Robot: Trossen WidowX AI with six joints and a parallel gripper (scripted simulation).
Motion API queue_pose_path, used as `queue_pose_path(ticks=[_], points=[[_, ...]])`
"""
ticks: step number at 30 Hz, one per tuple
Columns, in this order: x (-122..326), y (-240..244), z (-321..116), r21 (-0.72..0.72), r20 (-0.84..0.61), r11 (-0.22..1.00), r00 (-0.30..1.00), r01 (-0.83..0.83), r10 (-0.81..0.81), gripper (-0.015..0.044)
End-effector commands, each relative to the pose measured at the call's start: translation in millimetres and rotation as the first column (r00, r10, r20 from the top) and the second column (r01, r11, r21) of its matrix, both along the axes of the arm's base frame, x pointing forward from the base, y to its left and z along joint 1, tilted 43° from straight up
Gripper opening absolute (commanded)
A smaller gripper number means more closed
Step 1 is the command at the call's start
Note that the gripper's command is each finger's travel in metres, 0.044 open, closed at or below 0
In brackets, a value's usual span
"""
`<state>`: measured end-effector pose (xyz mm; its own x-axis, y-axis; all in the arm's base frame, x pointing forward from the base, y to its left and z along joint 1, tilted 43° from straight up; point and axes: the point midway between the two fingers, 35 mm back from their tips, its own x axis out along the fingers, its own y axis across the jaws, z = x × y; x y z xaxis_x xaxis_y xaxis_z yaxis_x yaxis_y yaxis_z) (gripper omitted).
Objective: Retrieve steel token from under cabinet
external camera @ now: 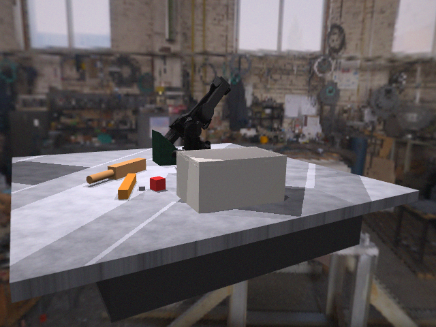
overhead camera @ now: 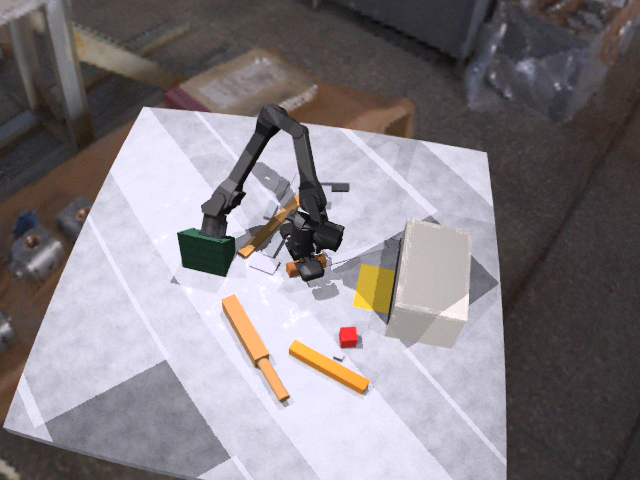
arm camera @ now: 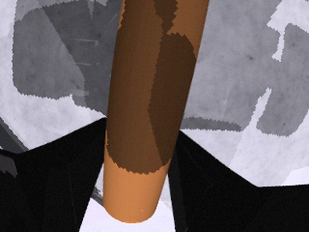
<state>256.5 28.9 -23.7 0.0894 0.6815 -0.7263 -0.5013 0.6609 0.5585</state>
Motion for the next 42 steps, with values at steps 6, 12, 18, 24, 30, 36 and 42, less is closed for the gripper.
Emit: queue_pose_path(ticks=[6,12,18,24,30,36,42], points=[[4,-10,-6,-0.005,0.005,1.000,1.000,0.003,-0.003,0.0000],[5,-14,-10,-0.005,0.005,1.000,1.000,0.003,-0.003,0.0000],[5,-19,-14,-0.006,0.005,1.000,1.000,0.003,-0.003,0.0000],[5,-23,-19,-0.006,0.005,1.000,1.000,0.003,-0.003,0.0000],[6,-28,-23,-0.006,0.005,1.000,1.000,0.003,-0.003,0.0000],[5,-33,-27,-0.007,0.006,1.000,1.000,0.003,-0.003,0.0000],[5,-38,-32,-0.007,0.006,1.000,1.000,0.003,-0.003,0.0000]])
